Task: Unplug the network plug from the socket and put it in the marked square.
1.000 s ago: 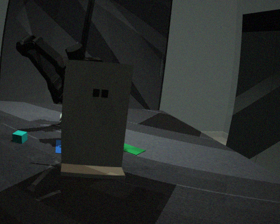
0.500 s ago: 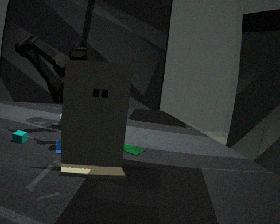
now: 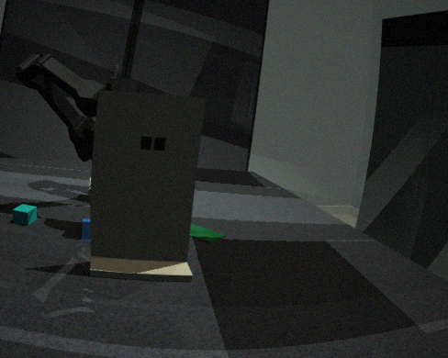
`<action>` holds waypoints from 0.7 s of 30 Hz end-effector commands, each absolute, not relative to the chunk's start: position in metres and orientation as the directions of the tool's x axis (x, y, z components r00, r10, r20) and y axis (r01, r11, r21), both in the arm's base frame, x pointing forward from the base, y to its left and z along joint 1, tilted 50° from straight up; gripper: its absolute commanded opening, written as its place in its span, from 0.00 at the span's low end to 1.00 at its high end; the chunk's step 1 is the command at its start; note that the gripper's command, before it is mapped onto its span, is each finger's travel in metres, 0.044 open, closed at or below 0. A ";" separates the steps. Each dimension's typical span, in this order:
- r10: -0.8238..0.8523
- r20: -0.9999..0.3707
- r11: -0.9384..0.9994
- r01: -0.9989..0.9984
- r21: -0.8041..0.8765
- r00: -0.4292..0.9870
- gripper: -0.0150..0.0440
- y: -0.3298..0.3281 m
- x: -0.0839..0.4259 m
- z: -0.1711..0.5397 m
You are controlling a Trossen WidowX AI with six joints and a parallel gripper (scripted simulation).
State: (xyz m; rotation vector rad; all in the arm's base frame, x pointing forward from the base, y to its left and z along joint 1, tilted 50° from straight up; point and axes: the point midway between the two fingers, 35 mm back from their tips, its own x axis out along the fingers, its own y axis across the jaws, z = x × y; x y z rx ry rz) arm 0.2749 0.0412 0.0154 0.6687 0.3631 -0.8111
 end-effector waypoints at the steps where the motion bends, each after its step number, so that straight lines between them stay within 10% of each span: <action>1: -0.595 -0.524 0.465 0.793 0.394 0.609 0.25 0.031 0.270 0.021; 21: -0.596 -0.528 0.461 0.796 0.392 0.605 0.25 0.019 0.273 0.008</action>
